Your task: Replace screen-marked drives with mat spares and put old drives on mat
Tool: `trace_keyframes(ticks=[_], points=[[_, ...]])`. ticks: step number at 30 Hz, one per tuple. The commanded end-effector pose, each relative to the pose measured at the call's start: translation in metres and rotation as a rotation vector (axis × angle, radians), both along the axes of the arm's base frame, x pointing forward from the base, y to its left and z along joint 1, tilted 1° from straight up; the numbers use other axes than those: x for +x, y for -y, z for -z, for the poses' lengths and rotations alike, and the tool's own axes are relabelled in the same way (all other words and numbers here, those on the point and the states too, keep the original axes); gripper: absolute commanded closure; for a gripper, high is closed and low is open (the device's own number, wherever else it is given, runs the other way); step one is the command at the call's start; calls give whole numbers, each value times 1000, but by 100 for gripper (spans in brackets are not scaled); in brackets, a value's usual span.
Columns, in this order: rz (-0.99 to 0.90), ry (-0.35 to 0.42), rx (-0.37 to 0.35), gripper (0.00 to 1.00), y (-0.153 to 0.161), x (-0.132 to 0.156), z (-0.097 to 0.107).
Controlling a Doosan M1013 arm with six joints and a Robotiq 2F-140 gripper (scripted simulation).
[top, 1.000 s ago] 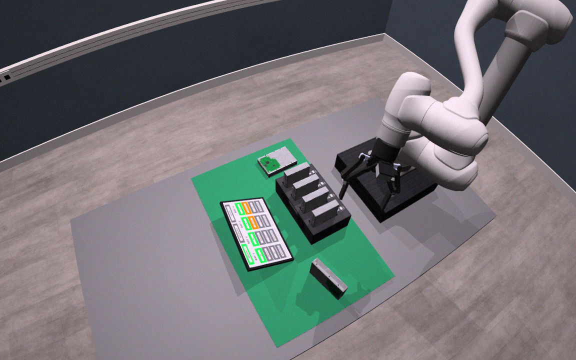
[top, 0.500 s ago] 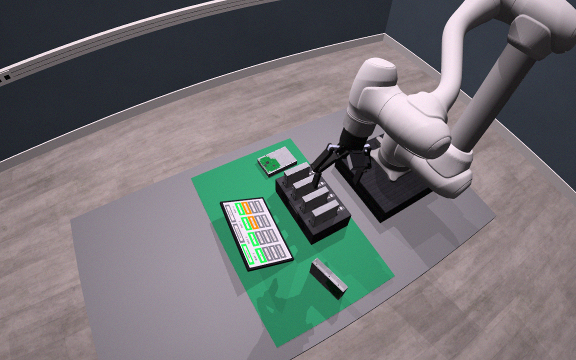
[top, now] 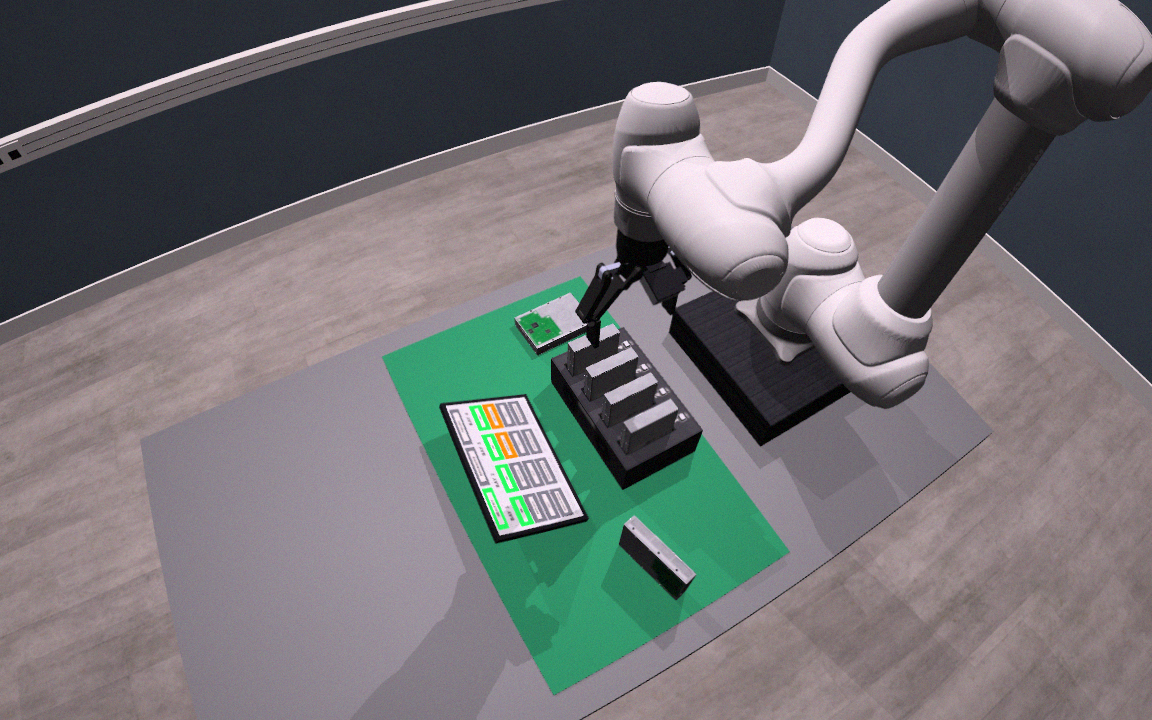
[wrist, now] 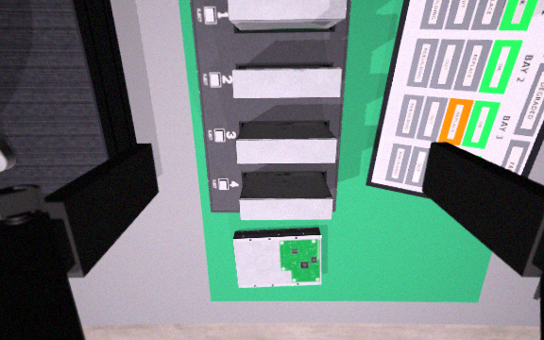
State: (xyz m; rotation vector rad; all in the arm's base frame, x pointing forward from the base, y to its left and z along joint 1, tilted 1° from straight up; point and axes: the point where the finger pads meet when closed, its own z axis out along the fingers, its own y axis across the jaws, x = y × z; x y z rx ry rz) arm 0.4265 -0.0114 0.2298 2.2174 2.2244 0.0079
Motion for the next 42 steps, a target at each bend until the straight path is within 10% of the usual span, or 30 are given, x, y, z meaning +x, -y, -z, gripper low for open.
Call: trace_keyframes(ticks=[1,2,42], points=[[-2,0,2,0,0,1,-1],[-2,0,2,90,0,1,-1],[-73,0,1,90,-4,4,0]])
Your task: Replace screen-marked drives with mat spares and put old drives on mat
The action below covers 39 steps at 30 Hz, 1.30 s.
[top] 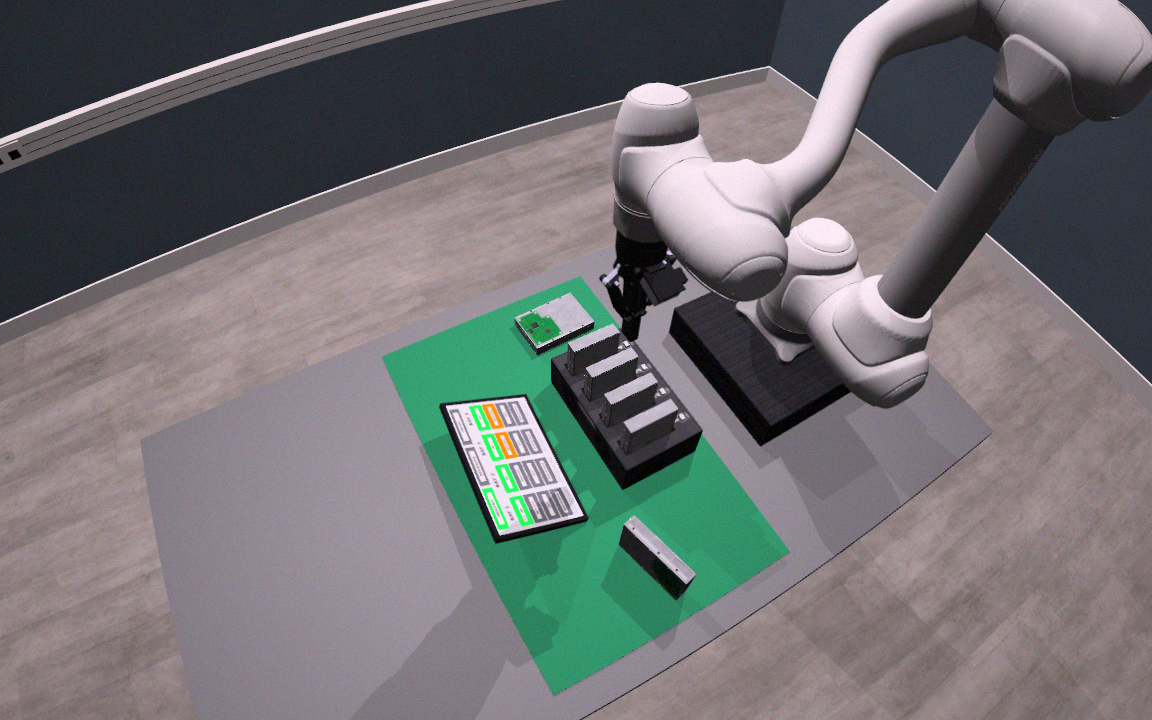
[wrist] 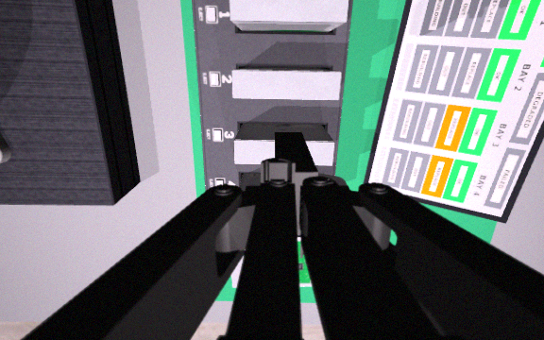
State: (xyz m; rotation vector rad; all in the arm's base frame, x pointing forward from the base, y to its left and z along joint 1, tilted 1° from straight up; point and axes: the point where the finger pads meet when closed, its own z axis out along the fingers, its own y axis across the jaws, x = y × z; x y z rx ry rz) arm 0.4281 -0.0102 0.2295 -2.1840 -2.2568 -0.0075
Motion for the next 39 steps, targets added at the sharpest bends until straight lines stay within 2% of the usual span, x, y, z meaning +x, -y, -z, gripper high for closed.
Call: trace_keyframes(ticks=[1,7,9,12,24,26,27,34,39], points=[[-74,2,0,90,-4,4,0],[-416,4,-2,90,-25,22,6],[-416,4,-2,90,-25,22,6],[-669,5,-4,90,-43,35,10],[-1364,3,-27,90,-152,88,40],[-1364,3,-27,90,-152,88,40],[-1539,3,-31,90,-162,92,43],[-1920,-2,-47,90,-226,106,62],[-2212,-8,-58,90,-255,110,72]])
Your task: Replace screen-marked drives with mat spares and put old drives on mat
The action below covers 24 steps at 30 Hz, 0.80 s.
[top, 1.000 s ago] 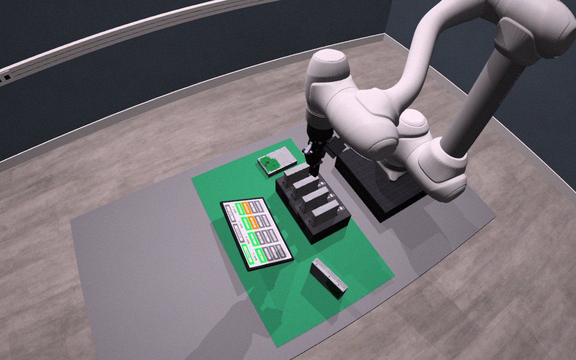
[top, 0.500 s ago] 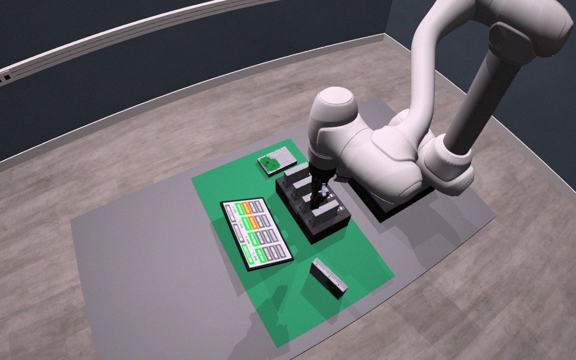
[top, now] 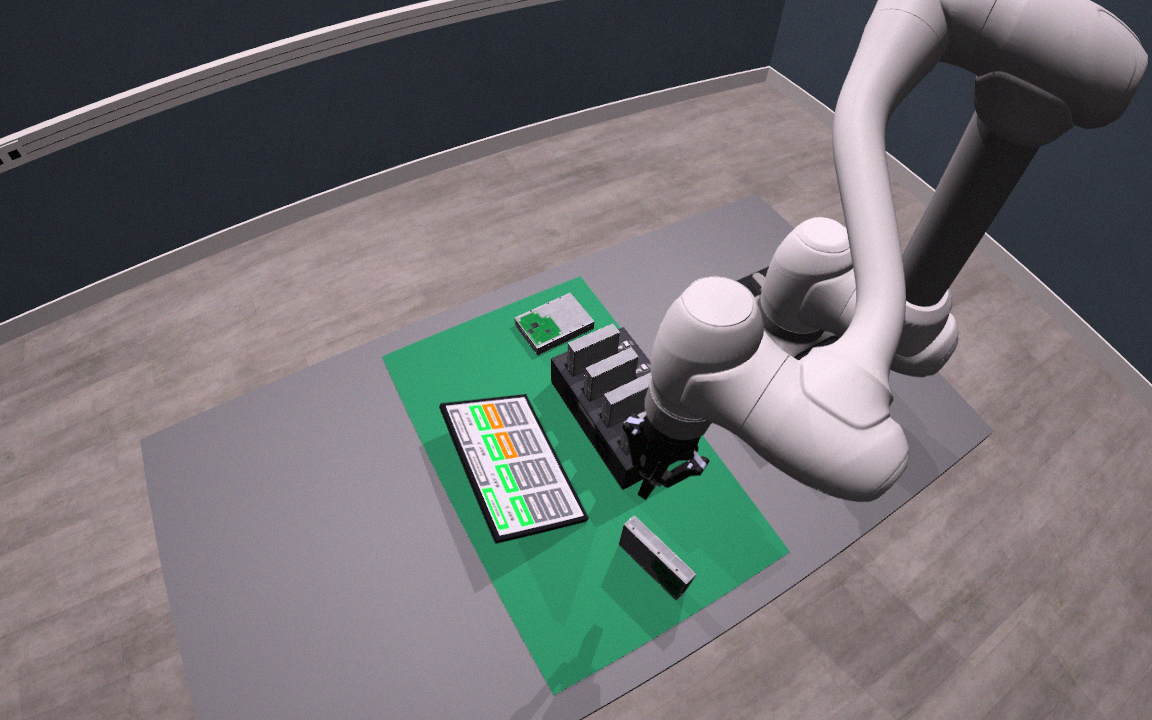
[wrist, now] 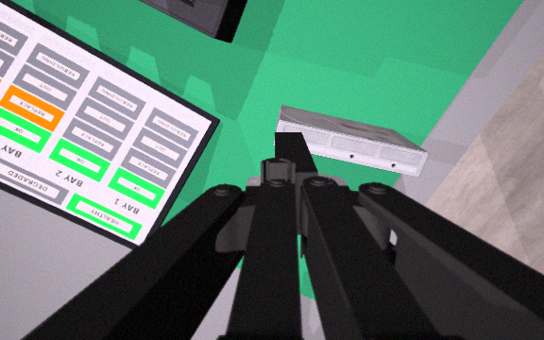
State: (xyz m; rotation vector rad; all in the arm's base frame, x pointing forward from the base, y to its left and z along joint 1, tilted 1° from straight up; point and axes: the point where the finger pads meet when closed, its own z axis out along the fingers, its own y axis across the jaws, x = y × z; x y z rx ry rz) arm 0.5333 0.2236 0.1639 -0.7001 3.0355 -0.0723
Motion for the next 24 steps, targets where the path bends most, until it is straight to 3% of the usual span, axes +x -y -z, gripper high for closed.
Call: trace_keyframes(ticks=[1,4,5,11,12,19,21,22,24], points=[[-279,-9,2,90,-24,5,7],[-336,-9,-1,90,-27,5,8],[-500,-12,-9,90,-30,5,9],[-803,-18,-23,90,-34,6,10],[-857,-20,-25,60,-34,6,10],[-1226,-37,-19,60,-34,6,10],[-1226,-37,-19,60,-34,6,10],[-1370,-45,2,60,-34,6,10],[-1370,-45,2,60,-34,6,10]])
